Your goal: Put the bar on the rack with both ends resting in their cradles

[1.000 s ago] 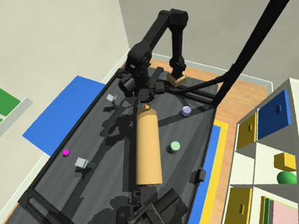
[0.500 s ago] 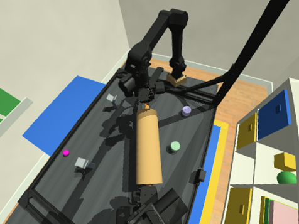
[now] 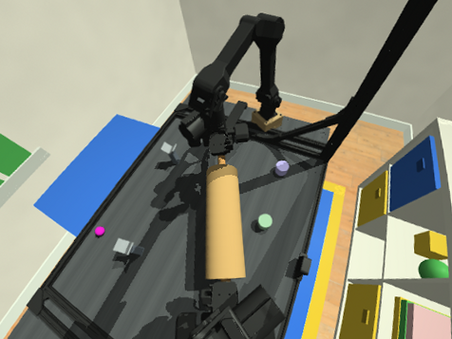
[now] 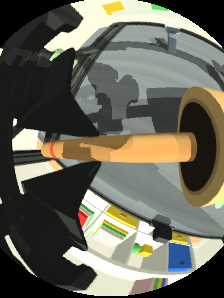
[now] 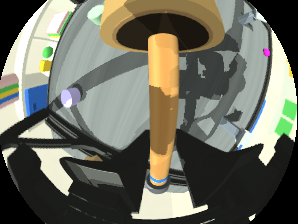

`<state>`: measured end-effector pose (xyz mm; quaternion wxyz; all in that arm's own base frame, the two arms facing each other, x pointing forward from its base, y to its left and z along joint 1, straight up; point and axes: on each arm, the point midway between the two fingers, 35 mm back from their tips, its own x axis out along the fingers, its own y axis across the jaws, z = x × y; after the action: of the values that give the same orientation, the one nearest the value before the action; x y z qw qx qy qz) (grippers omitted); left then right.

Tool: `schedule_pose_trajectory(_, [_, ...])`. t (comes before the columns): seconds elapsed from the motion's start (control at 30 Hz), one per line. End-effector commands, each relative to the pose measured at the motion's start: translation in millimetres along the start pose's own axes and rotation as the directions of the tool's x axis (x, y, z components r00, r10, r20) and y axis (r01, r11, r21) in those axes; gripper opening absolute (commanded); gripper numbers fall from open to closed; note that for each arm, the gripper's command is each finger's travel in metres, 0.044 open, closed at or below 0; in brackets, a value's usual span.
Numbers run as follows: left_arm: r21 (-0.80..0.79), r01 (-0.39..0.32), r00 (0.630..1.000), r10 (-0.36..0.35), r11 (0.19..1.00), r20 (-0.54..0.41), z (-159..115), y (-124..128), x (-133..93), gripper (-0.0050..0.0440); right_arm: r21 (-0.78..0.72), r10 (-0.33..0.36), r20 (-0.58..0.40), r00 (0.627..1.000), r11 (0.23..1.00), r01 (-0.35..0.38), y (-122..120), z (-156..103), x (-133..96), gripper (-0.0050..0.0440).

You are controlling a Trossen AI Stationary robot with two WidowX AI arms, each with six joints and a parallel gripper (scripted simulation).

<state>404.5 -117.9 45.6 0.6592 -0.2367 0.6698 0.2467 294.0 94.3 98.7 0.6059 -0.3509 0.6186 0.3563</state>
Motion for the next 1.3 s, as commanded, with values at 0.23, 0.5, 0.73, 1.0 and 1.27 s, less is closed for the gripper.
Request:
schedule_pose_trajectory(0.23, [0.058, 0.015, 1.000, -0.015, 0.998, 0.007, 25, 40, -13, 0.0000, 0.057, -0.018, 0.014, 1.000, 0.998, 0.018, -15, -22, -10, 0.0000])
schedule_pose_trajectory(0.5, [0.107, 0.014, 1.000, -0.015, 0.994, 0.006, 43, 74, -15, 0.0000, 0.106, -0.019, 0.015, 1.000, 0.994, 0.018, -26, -37, -12, 0.0000])
schedule_pose_trajectory(0.73, [0.165, 0.014, 1.000, -0.015, 0.986, 0.006, 63, 115, -14, 0.0000, 0.165, -0.019, 0.015, 1.000, 0.986, 0.016, -38, -53, -12, 0.0000])
schedule_pose_trajectory(1.0, [0.215, 0.015, 1.000, -0.016, 0.977, 0.007, 78, 150, -11, 0.0000, 0.214, -0.018, 0.014, 1.000, 0.977, 0.014, -49, -63, -10, 0.0000])
schedule_pose_trajectory(1.27, [0.275, 0.015, 1.000, -0.018, 0.961, 0.009, 94, 194, -5, 0.0000, 0.274, -0.016, 0.012, 1.000, 0.962, 0.012, -64, -74, -6, 0.0000])
